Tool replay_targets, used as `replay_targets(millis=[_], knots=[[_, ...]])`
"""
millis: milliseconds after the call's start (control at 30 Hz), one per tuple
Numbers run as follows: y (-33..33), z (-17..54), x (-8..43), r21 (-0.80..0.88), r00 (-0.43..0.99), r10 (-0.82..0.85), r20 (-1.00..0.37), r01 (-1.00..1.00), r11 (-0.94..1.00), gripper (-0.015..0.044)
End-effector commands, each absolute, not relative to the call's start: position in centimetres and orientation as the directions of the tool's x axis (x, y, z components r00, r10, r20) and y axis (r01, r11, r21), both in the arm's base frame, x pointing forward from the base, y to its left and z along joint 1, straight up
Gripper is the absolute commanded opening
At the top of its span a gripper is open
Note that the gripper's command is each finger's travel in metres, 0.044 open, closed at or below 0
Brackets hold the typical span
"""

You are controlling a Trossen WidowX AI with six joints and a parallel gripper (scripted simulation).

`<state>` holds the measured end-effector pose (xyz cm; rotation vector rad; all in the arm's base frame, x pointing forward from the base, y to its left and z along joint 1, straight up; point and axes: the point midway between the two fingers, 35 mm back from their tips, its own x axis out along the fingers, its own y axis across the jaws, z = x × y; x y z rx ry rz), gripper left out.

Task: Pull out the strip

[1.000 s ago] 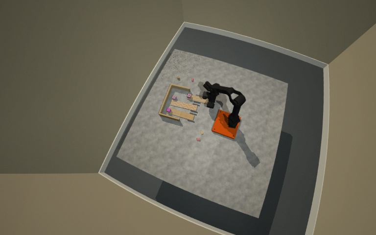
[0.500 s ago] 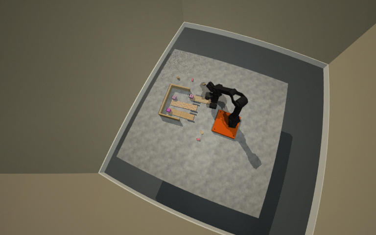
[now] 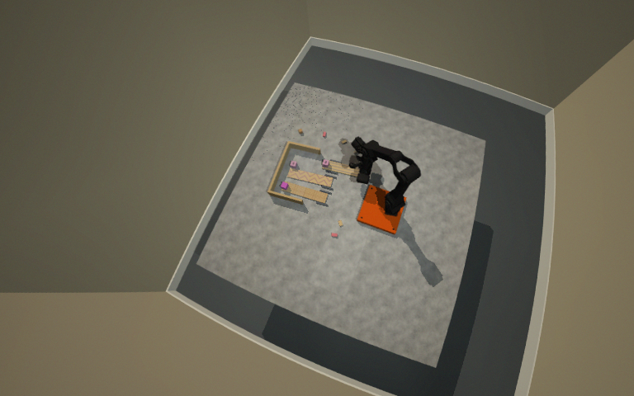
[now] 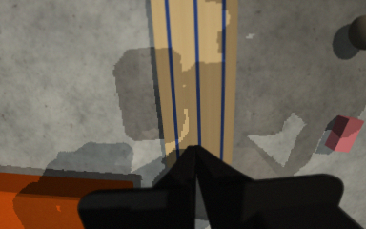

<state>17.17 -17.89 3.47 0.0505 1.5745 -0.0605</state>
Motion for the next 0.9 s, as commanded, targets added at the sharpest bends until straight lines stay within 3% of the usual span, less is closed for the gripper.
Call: replay_targets(millis=[0, 67, 633, 867], knots=[[-18.3, 6.2, 17.6, -0.022, 0.011, -0.022, -1.0, 0.07, 0.997, 0.0], [-18.3, 6.2, 17.6, -0.022, 0.011, -0.022, -1.0, 0.07, 0.997, 0.0], [-18.7, 6.6, 24.7, -0.022, 0.016, -0.022, -1.0, 0.048, 0.999, 0.044], [-18.8, 6.9, 27.4, -0.021, 0.019, -0.022, -1.0, 0.048, 0.999, 0.044]])
